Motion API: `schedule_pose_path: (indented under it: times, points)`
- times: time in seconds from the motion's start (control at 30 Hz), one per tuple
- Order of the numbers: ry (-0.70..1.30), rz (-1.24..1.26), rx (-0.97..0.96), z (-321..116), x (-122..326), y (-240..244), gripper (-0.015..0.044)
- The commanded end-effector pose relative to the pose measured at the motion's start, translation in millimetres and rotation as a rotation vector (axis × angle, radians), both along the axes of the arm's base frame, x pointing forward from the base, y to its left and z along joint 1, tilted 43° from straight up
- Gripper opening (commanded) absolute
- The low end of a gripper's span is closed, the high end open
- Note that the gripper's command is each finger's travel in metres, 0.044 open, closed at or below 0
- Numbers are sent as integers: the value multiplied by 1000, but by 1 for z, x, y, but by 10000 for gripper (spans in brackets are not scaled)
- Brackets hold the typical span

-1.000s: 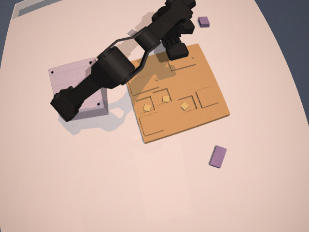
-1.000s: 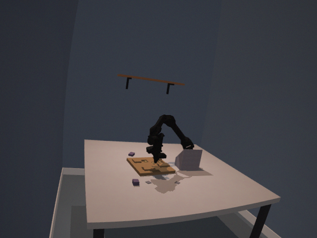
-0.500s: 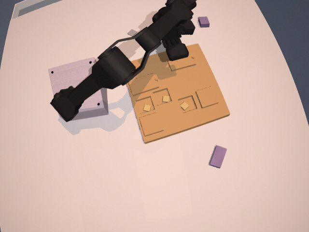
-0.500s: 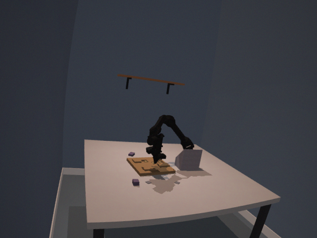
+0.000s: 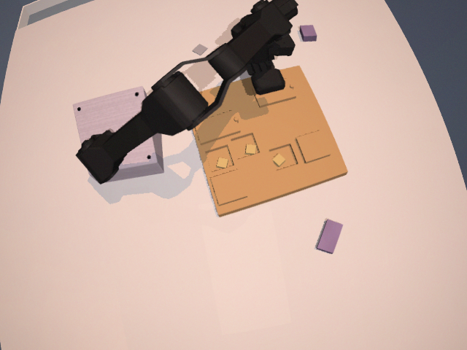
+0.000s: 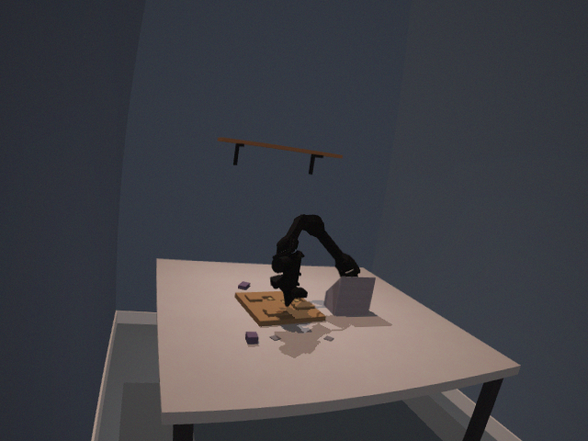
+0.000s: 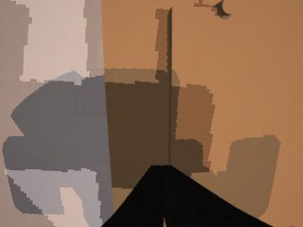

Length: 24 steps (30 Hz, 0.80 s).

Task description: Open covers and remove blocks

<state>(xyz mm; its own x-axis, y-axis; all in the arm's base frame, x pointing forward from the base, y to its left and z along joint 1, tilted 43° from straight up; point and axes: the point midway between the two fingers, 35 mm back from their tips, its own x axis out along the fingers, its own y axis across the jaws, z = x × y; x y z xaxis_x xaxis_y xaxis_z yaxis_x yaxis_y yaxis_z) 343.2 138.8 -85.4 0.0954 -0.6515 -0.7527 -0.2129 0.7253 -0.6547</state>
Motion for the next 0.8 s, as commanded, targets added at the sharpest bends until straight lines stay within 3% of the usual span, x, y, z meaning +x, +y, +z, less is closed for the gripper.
schedule_pose_path:
  times: [0.0,0.77]
  points:
    - [8,6,-9,-5,-1,-5,0]
    - [8,6,-10,-21,0,-20,0]
